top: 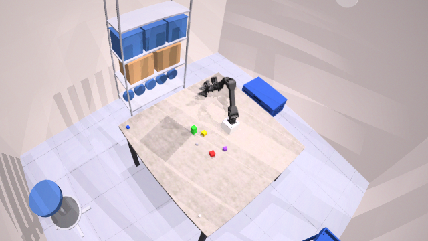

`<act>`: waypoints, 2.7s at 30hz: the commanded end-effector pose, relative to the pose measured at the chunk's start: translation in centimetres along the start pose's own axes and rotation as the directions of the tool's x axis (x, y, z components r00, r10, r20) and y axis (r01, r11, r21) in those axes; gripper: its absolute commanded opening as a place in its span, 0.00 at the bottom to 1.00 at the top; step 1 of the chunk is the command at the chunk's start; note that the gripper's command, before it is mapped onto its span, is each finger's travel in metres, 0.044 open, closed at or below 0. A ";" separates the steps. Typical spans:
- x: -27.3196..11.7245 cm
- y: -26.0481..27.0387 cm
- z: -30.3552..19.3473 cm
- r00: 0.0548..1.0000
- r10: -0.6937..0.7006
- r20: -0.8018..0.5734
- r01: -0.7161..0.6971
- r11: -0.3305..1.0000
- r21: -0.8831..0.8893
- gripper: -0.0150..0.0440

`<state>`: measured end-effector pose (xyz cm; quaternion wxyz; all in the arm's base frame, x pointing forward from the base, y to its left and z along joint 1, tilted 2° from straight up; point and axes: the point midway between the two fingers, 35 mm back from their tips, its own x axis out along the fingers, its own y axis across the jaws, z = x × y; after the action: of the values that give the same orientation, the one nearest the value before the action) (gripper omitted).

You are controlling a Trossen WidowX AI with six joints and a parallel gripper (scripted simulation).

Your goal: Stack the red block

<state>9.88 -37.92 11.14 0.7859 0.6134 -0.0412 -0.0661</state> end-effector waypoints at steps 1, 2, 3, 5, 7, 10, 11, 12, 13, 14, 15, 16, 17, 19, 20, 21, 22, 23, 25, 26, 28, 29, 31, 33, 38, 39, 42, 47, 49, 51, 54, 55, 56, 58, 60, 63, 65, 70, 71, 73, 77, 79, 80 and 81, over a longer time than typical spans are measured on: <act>0.1 0.0 0.0 1.000 -0.002 -0.003 0.002 1.000 0.002 0.98; 0.6 0.0 -0.1 1.000 -0.006 -0.010 0.006 1.000 0.006 1.00; 1.3 -0.1 -0.3 1.000 -0.014 -0.023 0.015 1.000 0.013 1.00; 3.1 -0.2 -0.8 0.998 -0.034 -0.055 0.036 0.999 0.030 1.00; 4.9 -0.3 -1.3 0.995 -0.054 -0.087 0.058 0.997 0.043 1.00; 7.4 -0.4 -2.4 0.987 -0.086 -0.136 0.095 0.994 0.061 1.00; 8.2 -0.4 -2.8 0.984 -0.097 -0.153 0.108 0.992 0.063 1.00; 9.0 -0.4 -3.2 0.980 -0.108 -0.169 0.120 0.991 0.065 1.00; 9.8 -0.4 -3.6 0.975 -0.119 -0.185 0.133 0.989 0.066 1.00; 10.6 -0.5 -4.1 0.971 -0.130 -0.202 0.146 0.987 0.066 1.00; 11.4 -0.5 -4.5 0.966 -0.142 -0.218 0.159 0.985 0.066 1.00; 12.1 -0.5 -5.0 0.960 -0.153 -0.235 0.173 0.983 0.065 1.00; 12.9 -0.5 -5.5 0.954 -0.164 -0.251 0.186 0.981 0.064 1.00; 14.3 -0.4 -6.6 0.940 -0.188 -0.284 0.213 0.975 0.059 1.00; 15.0 -0.4 -7.2 0.933 -0.200 -0.300 0.226 0.973 0.055 1.00; 15.7 -0.4 -7.8 0.925 -0.212 -0.316 0.240 0.969 0.052 1.00; 16.3 -0.4 -8.5 0.916 -0.224 -0.332 0.254 0.966 0.049 1.00; 17.0 -0.3 -9.1 0.907 -0.236 -0.348 0.268 0.962 0.044 1.00; 18.2 -0.2 -10.4 0.888 -0.261 -0.379 0.295 0.955 0.034 1.00; 18.8 -0.2 -11.1 0.877 -0.274 -0.394 0.309 0.951 0.027 1.00; 19.9 -0.1 -12.6 0.855 -0.299 -0.424 0.336 0.942 0.012 1.00; 20.4 0.0 -13.3 0.843 -0.312 -0.438 0.349 0.937 0.004 1.00; 21.4 0.1 -14.8 0.818 -0.336 -0.466 0.372 0.928 -0.017 1.00; 22.3 0.3 -16.3 0.791 -0.360 -0.494 0.392 0.919 -0.043 1.00; 24.3 0.7 -20.4 0.718 -0.421 -0.554 0.433 0.894 -0.117 1.00; 24.6 0.8 -21.2 0.702 -0.433 -0.565 0.440 0.888 -0.133 1.00; 25.4 1.2 -23.8 0.653 -0.469 -0.595 0.459 0.870 -0.181 1.00; 26.3 1.9 -28.1 0.565 -0.527 -0.635 0.480 0.836 -0.267 1.00; 26.5 2.2 -29.9 0.528 -0.551 -0.646 0.484 0.821 -0.304 1.00; 26.4 2.7 -31.7 0.496 -0.559 -0.664 0.472 0.816 -0.333 1.00; 25.9 3.5 -34.9 0.446 -0.555 -0.702 0.435 0.820 -0.371 1.00; 25.8 3.6 -35.6 0.430 -0.565 -0.704 0.435 0.813 -0.387 1.00; 25.7 3.7 -36.3 0.414 -0.577 -0.705 0.435 0.805 -0.403 1.00; 25.6 3.8 -37.6 0.382 -0.599 -0.703 0.434 0.788 -0.436 1.00; 25.4 4.0 -38.9 0.352 -0.622 -0.699 0.431 0.771 -0.469 1.00; 24.9 4.3 -41.2 0.296 -0.664 -0.686 0.420 0.736 -0.530 1.00; 24.5 4.5 -42.6 0.260 -0.692 -0.674 0.409 0.711 -0.572 1.00; 23.2 5.1 -46.2 0.177 -0.758 -0.627 0.365 0.643 -0.674 1.00; 22.8 5.2 -46.9 0.161 -0.769 -0.619 0.356 0.630 -0.690 1.00; 22.1 5.5 -48.2 0.132 -0.790 -0.599 0.334 0.604 -0.723 1.00; 20.5 6.0 -50.8 0.079 -0.830 -0.551 0.284 0.549 -0.786 1.00; 19.6 6.3 -51.9 0.058 -0.850 -0.523 0.255 0.519 -0.816 1.00; 19.2 6.4 -52.4 0.049 -0.860 -0.508 0.239 0.504 -0.830 1.00; 18.8 6.6 -52.9 0.041 -0.872 -0.489 0.220 0.485 -0.846 1.00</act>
<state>37.44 9.76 4.23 0.6926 0.2649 0.6700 -0.0359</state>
